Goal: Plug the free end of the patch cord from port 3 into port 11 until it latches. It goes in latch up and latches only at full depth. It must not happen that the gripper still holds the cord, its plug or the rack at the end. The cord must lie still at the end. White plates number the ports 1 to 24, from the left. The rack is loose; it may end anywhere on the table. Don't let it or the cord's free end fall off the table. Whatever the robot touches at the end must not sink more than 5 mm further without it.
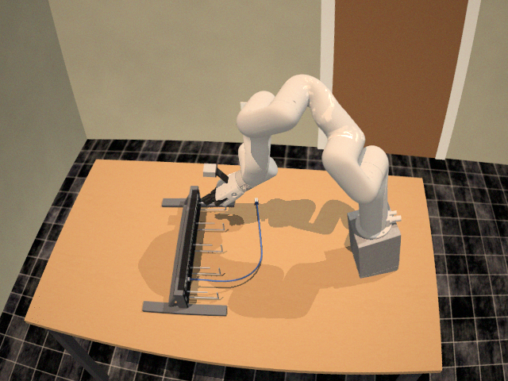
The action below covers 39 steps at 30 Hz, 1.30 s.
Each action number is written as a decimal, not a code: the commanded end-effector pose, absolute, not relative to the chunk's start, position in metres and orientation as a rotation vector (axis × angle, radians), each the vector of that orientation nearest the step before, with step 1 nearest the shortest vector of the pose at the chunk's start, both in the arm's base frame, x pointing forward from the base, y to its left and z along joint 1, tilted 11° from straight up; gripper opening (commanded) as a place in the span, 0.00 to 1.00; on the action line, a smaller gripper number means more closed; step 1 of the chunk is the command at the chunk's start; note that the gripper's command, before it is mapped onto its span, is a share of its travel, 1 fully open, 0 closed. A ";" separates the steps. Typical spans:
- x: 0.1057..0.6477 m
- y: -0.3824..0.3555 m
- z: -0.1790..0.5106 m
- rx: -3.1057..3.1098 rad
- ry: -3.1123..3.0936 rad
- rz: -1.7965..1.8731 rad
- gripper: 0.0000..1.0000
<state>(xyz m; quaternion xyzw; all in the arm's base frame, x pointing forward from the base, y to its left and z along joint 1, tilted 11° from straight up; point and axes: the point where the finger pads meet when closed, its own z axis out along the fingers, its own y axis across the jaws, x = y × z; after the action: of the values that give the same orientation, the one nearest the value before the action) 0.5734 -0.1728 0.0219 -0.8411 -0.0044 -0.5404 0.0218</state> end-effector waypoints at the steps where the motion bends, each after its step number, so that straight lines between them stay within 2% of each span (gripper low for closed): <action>1: 0.574 -0.173 0.024 -2.605 -0.015 -1.679 0.00; 26: 0.572 -0.173 0.025 -2.605 -0.015 -1.679 0.00; 39: 0.513 -0.176 0.051 -2.605 -0.015 -1.679 0.00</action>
<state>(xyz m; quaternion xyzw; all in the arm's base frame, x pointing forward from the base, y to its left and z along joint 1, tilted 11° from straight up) 0.5270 -0.1752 0.0416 -0.8413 -0.0040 -0.5402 0.0216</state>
